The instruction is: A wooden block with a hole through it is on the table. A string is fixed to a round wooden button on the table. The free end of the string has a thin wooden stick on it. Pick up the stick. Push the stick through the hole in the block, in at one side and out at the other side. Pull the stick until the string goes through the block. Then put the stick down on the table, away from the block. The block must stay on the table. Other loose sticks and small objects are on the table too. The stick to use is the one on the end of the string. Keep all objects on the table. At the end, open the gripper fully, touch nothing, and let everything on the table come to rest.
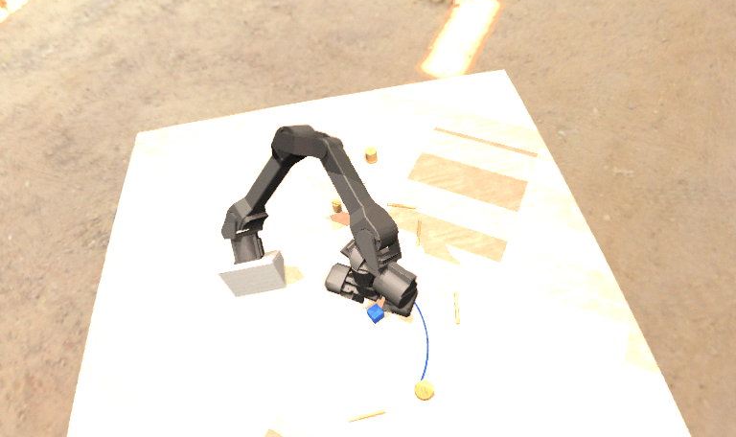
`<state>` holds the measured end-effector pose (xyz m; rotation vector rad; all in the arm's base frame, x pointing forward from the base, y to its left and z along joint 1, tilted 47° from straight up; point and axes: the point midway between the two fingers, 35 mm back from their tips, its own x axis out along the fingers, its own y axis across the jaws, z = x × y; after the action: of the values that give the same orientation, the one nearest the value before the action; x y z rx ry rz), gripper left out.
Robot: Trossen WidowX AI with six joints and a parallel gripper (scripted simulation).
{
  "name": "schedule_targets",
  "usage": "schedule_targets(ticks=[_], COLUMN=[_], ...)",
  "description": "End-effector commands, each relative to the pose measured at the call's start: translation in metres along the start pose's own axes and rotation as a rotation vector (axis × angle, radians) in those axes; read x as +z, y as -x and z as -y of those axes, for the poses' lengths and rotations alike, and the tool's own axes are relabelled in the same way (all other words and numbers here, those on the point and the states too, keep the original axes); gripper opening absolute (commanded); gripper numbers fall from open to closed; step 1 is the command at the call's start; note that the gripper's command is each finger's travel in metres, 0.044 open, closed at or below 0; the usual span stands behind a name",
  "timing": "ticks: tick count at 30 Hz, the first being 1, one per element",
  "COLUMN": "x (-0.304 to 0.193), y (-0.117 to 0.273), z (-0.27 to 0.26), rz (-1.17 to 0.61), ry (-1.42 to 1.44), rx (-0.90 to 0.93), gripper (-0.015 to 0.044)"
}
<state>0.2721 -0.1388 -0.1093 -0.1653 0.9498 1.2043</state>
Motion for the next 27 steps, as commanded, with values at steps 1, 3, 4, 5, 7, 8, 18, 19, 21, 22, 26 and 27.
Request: schedule_targets(ticks=[1,3,4,5,7,8,18,19,21,22,26,27], x=[0.0,0.0,0.0,0.0,0.0,0.0,0.0,0.0,0.0,0.0,0.0,0.0], y=[0.0,0.0,0.0,0.0,0.0,0.0,0.0,0.0,0.0,0.0,0.0,0.0], z=[0.0,0.0,0.0,0.0,0.0,0.0,0.0,0.0,0.0,0.0,0.0,0.0], rz=[0.0,0.0,0.0,0.0,0.0,0.0,0.0,0.0,0.0,0.0,0.0,0.0], ry=[0.0,0.0,0.0,0.0,0.0,0.0,0.0,0.0,0.0,0.0,0.0,0.0], rx=[0.0,0.0,0.0,0.0,0.0,0.0,0.0,0.0,0.0,0.0,0.0,0.0], gripper=[0.0236,0.0236,0.0236,0.0236,0.0184,0.0157,0.0,0.0,0.0,0.0,0.0,0.0])
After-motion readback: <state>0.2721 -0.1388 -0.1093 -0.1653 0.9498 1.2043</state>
